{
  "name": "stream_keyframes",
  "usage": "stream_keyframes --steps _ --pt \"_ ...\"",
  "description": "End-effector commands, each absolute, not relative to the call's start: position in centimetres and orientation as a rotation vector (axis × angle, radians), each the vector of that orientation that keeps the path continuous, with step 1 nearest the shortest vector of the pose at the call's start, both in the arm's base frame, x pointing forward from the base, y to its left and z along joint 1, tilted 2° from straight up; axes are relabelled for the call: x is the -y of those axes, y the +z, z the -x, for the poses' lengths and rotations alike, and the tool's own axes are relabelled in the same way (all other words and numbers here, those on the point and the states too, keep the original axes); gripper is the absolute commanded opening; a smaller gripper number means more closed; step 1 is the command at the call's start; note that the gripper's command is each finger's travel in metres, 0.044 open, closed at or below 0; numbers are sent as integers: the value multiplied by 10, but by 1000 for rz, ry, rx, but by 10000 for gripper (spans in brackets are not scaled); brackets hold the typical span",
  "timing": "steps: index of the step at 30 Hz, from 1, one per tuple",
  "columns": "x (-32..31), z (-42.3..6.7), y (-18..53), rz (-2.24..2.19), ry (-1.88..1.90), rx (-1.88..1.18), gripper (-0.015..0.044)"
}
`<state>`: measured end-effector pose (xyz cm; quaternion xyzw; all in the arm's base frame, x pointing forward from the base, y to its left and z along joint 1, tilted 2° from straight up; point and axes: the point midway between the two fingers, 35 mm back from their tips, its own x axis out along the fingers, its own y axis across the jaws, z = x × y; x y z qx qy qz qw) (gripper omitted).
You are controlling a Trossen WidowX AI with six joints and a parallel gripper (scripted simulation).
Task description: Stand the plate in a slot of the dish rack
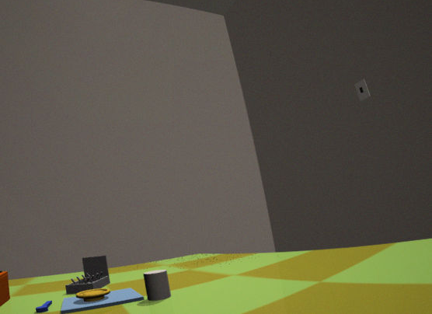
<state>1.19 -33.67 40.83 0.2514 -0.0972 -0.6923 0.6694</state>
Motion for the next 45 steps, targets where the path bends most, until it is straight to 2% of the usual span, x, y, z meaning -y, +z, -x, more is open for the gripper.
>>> stream_keyframes --steps 1,22,33,45 --pt "341 -32 390 -584 -1515 132 400" --pt "343 -149 282 -565 -1208 -428 400" --pt "315 -208 220 -488 -988 -729 400" --pt "272 -252 173 -434 -784 -917 400"
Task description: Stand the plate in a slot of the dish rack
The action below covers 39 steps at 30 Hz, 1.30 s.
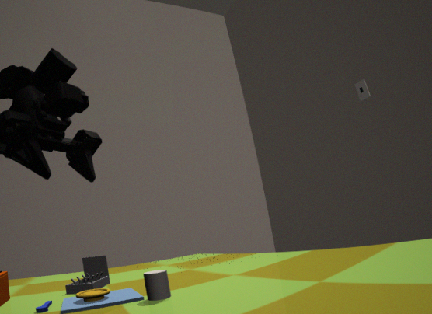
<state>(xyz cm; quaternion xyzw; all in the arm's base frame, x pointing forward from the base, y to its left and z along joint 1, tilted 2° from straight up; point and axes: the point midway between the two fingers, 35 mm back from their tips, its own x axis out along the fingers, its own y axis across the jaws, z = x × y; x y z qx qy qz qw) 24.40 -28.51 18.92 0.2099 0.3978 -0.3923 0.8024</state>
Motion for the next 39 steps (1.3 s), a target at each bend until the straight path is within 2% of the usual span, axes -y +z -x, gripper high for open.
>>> stream_keyframes --steps 1,16,29,39 --pt "268 -256 168 -422 -762 -942 400" --pt "190 -290 97 -210 -402 -1292 400" --pt "121 -289 45 9 -65 -1548 400" --pt "118 -288 40 22 -47 -1561 400"
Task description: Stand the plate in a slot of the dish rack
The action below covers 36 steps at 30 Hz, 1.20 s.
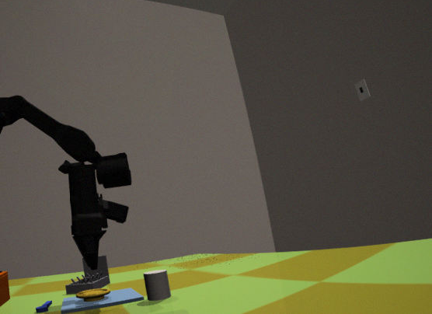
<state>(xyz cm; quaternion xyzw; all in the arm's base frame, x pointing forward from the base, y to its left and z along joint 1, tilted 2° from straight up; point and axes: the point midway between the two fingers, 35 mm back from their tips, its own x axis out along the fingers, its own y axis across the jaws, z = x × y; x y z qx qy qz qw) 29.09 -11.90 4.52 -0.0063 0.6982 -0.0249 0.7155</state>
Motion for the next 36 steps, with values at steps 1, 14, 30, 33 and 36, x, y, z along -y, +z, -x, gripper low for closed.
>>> stream_keyframes --steps 1,14,30,33,36 --pt "118 -288 39 22 -47 -1561 400" --pt "120 -288 17 22 -47 -1561 400" --pt "121 -287 -8 22 -47 -1561 400" --pt "121 -286 -13 22 -47 -1561 400" --pt "120 -286 -15 22 -47 -1561 400"
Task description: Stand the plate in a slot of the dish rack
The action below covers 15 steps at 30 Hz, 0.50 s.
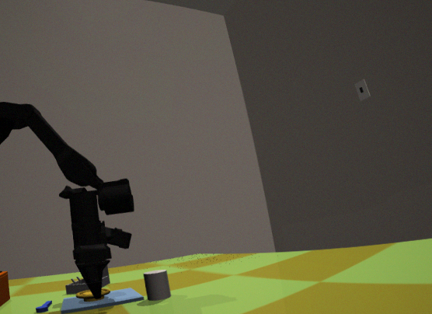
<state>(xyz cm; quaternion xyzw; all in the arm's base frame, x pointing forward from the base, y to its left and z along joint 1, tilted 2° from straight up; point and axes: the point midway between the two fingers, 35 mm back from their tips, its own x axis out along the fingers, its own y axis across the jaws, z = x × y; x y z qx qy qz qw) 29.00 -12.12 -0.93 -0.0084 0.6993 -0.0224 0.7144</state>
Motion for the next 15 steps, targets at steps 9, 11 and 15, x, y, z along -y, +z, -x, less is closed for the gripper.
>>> stream_keyframes --steps 9,11,15 --pt "120 -286 -15 22 -47 -1561 371" --pt "120 -286 -15 22 -47 -1561 357" --pt "120 -286 -15 22 -47 -1561 331"
